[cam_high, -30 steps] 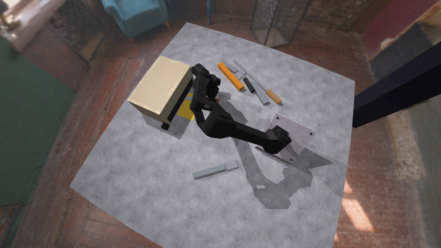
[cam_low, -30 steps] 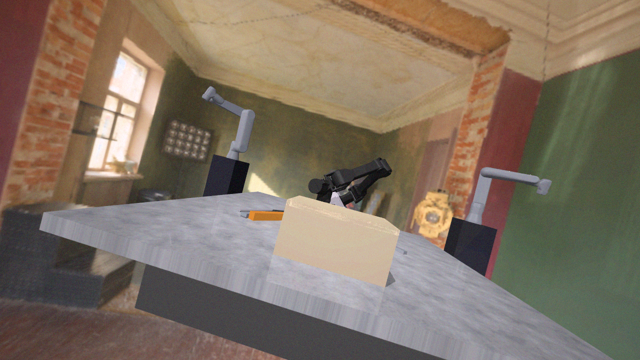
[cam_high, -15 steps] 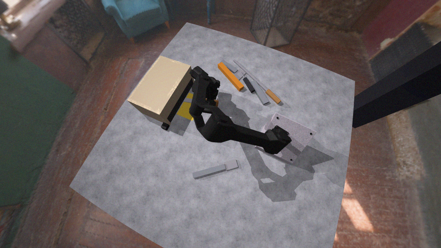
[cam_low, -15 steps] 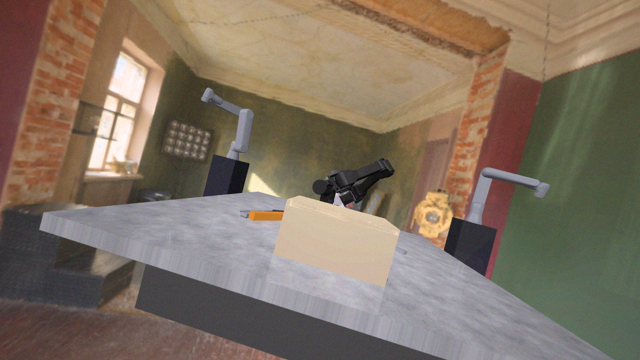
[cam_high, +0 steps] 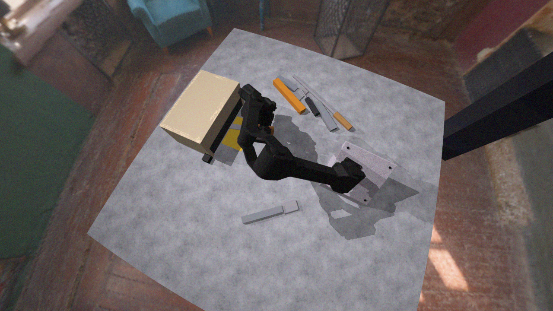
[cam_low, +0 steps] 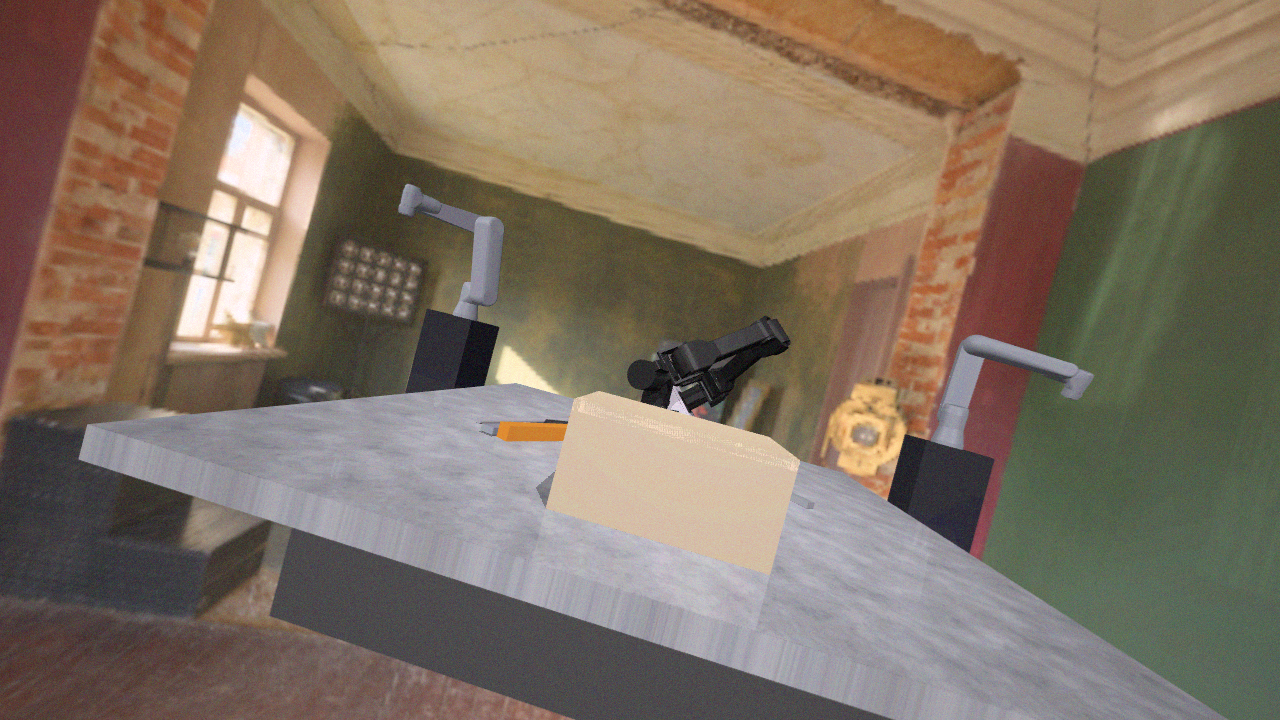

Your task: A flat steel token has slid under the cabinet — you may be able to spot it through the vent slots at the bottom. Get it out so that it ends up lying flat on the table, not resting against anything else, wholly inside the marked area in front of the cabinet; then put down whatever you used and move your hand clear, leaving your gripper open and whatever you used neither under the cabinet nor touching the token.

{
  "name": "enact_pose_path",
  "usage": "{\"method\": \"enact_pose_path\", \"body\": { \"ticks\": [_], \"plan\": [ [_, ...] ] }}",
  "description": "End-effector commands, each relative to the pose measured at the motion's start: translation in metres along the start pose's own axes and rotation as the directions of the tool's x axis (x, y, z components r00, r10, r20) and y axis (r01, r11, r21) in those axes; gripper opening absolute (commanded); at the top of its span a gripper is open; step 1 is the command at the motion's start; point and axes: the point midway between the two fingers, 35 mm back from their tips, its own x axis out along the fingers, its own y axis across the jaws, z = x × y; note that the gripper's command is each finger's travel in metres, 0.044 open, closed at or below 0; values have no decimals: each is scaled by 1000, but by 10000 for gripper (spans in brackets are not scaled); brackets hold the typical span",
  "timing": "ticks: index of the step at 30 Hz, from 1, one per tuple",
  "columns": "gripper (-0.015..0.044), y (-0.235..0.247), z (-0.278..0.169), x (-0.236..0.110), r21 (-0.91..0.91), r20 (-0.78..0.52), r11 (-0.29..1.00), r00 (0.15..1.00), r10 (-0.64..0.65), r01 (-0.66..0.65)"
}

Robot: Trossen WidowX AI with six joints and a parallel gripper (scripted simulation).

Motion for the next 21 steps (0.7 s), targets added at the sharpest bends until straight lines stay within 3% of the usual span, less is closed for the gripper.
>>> {"method": "enact_pose_path", "body": {
  "ticks": [1,21],
  "plan": [
    [0,1,-8,1,1,-3,1000,1000,4,-4],
    [0,-1,-33,1,1,-4,1000,1000,4,-4]
  ]
}}
